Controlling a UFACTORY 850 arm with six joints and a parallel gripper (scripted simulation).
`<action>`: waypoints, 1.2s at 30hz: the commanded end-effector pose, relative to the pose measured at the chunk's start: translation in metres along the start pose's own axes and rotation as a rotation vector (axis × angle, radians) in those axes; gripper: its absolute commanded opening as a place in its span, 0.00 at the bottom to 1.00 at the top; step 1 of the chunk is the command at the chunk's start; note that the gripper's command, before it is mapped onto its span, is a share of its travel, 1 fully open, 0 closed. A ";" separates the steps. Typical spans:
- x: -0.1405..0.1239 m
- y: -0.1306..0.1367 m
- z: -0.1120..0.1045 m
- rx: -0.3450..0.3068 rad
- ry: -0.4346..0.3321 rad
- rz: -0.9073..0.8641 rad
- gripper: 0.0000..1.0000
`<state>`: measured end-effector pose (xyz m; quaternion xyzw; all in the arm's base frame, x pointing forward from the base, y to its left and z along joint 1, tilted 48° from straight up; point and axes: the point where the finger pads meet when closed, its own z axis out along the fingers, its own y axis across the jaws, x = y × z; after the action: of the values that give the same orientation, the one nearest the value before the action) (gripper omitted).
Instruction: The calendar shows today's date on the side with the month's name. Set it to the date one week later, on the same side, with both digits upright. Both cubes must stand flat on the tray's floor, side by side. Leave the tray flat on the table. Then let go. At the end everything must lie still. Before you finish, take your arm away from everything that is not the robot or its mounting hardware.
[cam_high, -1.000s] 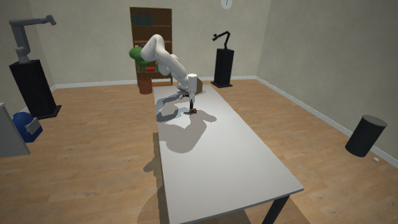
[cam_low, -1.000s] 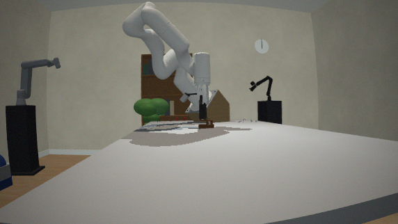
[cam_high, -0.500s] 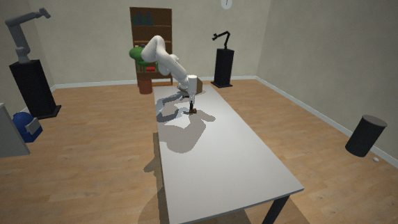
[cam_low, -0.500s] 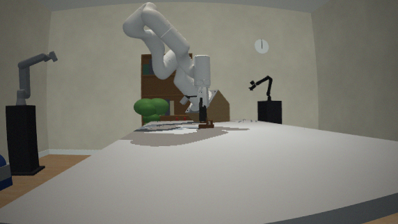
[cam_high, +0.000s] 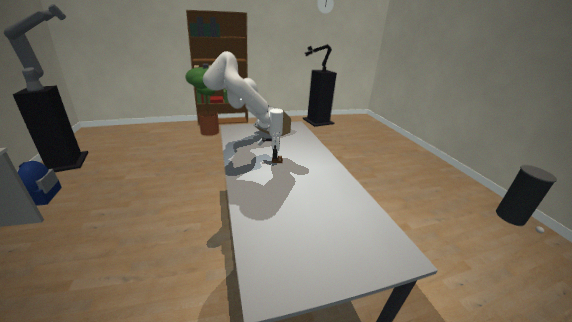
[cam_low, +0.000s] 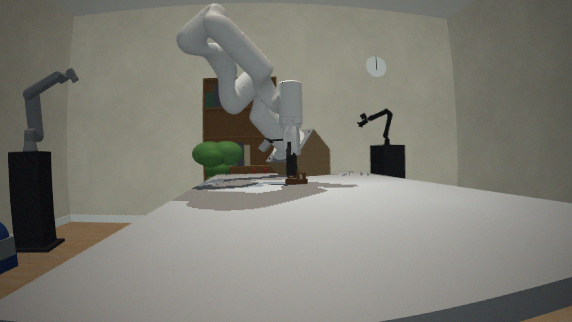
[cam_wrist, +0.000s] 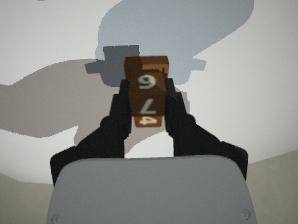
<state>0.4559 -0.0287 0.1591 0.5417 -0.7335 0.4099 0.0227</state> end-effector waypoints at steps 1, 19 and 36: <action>0.000 0.000 0.000 0.001 -0.001 0.000 0.27; 0.000 0.000 0.000 0.001 -0.001 0.000 0.27; 0.000 0.000 0.003 0.001 -0.001 0.000 0.27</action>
<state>0.4570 -0.0304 0.1572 0.5417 -0.7336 0.4099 0.0227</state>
